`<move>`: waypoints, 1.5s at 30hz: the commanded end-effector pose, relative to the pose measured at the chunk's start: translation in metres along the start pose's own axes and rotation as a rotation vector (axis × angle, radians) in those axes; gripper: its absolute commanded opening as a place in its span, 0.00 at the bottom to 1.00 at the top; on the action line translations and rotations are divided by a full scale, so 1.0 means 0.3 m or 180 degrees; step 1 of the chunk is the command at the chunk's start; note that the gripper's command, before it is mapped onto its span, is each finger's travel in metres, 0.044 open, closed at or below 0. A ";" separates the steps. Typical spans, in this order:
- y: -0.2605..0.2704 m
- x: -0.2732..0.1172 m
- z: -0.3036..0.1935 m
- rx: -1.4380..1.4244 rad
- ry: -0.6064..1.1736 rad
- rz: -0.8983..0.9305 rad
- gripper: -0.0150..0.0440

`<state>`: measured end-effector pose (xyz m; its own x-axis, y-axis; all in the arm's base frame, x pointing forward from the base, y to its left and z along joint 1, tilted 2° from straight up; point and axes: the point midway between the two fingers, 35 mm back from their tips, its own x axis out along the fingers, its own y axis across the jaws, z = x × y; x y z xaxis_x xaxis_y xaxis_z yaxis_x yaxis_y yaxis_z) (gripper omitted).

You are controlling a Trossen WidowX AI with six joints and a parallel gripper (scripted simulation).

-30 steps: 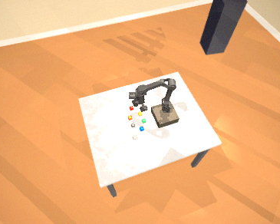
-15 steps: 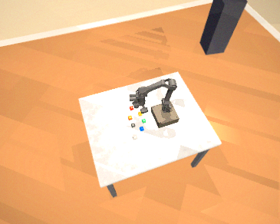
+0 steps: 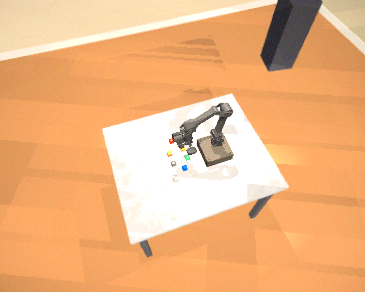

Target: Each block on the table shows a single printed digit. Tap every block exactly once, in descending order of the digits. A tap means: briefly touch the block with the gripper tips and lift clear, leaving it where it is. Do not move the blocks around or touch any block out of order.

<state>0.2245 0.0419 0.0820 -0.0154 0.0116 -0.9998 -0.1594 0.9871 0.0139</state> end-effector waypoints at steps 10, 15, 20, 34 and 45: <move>0.010 -0.006 0.003 0.0007 -0.0019 0.0006 0.93; 0.199 -0.013 0.129 0.0006 -0.0028 0.0020 0.93; 0.274 -0.010 0.161 0.0006 -0.0029 0.0026 0.93; 0.274 -0.010 0.161 0.0006 -0.0029 0.0026 0.93; 0.348 -0.030 0.295 0.0006 -0.0038 0.0031 0.93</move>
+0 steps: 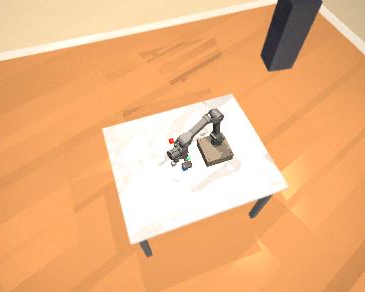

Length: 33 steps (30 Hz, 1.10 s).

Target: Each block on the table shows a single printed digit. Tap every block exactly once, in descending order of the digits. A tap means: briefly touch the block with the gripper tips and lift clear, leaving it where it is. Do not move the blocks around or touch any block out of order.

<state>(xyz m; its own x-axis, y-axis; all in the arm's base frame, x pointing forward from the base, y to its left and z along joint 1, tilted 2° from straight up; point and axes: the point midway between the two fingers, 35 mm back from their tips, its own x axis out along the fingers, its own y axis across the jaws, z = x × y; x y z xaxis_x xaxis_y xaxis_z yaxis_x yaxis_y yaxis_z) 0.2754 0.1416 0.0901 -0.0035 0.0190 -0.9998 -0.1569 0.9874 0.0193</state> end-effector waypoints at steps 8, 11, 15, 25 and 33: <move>0.162 0.009 0.249 -0.0002 -0.0008 0.0022 0.93; 0.162 0.009 0.249 -0.0002 -0.0008 0.0022 0.93; 0.162 0.009 0.249 -0.0002 -0.0008 0.0022 0.93; 0.162 0.009 0.249 -0.0002 -0.0008 0.0022 0.93; -0.064 0.007 0.229 -0.0002 -0.0008 0.0005 0.93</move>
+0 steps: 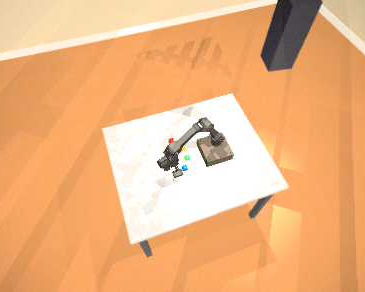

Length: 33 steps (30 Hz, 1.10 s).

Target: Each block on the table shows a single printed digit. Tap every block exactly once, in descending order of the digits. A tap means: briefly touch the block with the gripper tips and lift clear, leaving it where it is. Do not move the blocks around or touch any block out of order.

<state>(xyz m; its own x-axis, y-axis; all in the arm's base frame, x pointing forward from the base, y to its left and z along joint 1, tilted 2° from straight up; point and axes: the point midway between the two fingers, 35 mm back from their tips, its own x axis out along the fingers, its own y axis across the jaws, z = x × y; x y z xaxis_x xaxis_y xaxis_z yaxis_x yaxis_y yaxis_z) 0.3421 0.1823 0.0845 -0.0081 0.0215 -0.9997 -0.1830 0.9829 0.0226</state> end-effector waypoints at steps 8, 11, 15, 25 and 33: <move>-0.367 -0.009 -0.085 0.0083 -0.0016 -0.0020 0.93; -0.367 -0.009 -0.085 0.0083 -0.0016 -0.0020 0.93; -0.367 -0.009 -0.085 0.0083 -0.0016 -0.0020 0.93; -0.367 -0.009 -0.085 0.0083 -0.0016 -0.0020 0.93; -0.618 -0.011 -0.091 0.0083 -0.0016 -0.0039 0.93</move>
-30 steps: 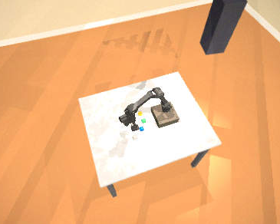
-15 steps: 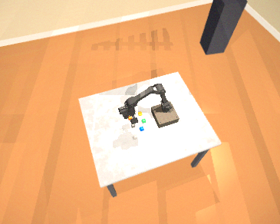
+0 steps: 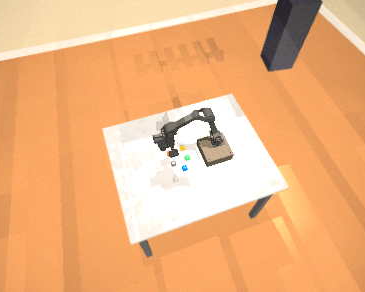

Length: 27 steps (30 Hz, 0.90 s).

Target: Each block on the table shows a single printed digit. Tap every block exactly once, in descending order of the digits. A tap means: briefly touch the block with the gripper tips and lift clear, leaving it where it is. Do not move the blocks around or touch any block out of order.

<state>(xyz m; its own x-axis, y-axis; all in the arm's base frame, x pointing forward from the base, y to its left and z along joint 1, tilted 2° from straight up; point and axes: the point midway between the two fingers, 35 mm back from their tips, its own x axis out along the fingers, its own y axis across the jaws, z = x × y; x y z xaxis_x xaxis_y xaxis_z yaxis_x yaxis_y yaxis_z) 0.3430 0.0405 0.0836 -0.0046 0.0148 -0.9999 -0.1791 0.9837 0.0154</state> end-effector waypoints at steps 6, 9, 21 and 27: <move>-0.191 -0.003 -0.012 0.0070 -0.0008 -0.0019 0.93; -0.191 -0.003 -0.012 0.0070 -0.0008 -0.0019 0.93; -0.191 -0.003 -0.012 0.0070 -0.0008 -0.0019 0.93; -0.073 -0.005 -0.031 0.0096 -0.0036 0.0077 0.93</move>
<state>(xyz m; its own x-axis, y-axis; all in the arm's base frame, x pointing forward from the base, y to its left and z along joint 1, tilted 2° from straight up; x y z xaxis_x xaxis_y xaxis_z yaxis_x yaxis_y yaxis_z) 0.3462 -0.0086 0.0817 -0.0053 0.0126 -0.9999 -0.1438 0.9895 0.0132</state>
